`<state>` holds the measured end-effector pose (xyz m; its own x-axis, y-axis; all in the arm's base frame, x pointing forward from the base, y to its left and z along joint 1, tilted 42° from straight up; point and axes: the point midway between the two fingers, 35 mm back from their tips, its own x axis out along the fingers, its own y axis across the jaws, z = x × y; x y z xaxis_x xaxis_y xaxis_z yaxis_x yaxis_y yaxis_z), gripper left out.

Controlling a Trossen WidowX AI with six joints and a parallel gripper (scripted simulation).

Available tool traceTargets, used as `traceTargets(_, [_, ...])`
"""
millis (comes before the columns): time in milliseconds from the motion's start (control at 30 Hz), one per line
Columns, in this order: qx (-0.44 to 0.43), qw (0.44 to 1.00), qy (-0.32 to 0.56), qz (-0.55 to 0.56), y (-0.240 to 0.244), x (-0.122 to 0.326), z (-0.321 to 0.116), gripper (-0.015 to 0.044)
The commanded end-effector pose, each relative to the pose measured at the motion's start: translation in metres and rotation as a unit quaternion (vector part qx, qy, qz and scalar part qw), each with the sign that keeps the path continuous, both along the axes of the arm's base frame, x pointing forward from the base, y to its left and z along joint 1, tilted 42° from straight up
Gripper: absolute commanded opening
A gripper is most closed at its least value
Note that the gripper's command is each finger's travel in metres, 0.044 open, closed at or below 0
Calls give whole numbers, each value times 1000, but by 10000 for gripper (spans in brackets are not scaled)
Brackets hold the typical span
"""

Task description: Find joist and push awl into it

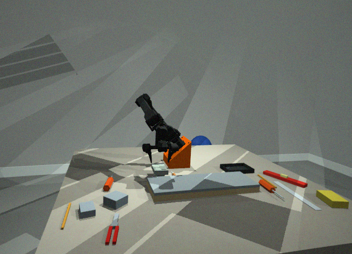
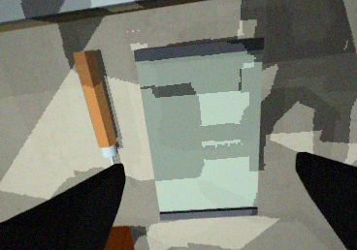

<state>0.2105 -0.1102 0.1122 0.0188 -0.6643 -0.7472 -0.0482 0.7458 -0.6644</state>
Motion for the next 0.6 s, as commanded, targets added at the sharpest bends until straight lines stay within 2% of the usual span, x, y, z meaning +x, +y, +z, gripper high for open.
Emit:
traceTargets(0, [-1, 1000, 6, 1, -5, -1, -7, 440])
traceTargets(567, [-2, 1000, 6, 0, -24, 1, -27, 440])
